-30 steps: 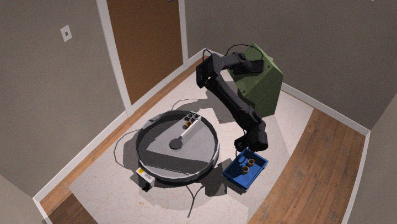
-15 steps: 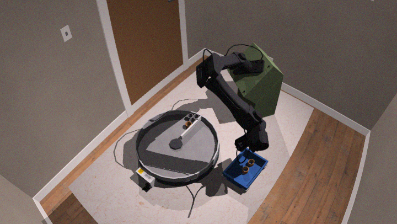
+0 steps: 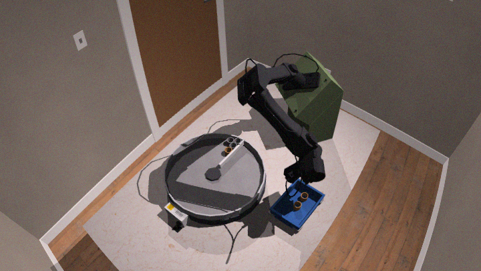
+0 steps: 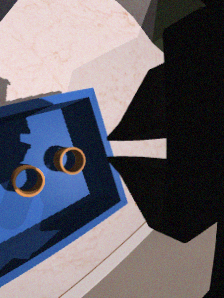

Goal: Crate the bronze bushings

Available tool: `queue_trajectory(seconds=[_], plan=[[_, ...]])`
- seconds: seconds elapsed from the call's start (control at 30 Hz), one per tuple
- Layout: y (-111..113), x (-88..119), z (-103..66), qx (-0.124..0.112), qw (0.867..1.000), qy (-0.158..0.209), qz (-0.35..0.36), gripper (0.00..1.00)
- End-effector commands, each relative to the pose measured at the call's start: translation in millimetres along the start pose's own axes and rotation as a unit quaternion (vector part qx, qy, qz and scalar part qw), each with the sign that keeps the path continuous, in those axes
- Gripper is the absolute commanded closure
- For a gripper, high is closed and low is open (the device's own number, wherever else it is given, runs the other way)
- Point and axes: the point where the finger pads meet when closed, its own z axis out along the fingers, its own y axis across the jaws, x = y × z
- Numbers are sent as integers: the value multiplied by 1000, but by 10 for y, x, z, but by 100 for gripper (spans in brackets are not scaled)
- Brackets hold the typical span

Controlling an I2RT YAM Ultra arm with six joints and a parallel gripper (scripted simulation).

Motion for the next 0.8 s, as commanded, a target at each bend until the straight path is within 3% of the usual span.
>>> queue_trajectory(seconds=[0.0, 0.63, 0.77], plan=[[114, -96, -174, -16, 1000, -16, 4, 86], [110, -94, -173, -16, 1000, -16, 4, 87], [-7, -45, -130, -12, 1000, -14, -6, 87]])
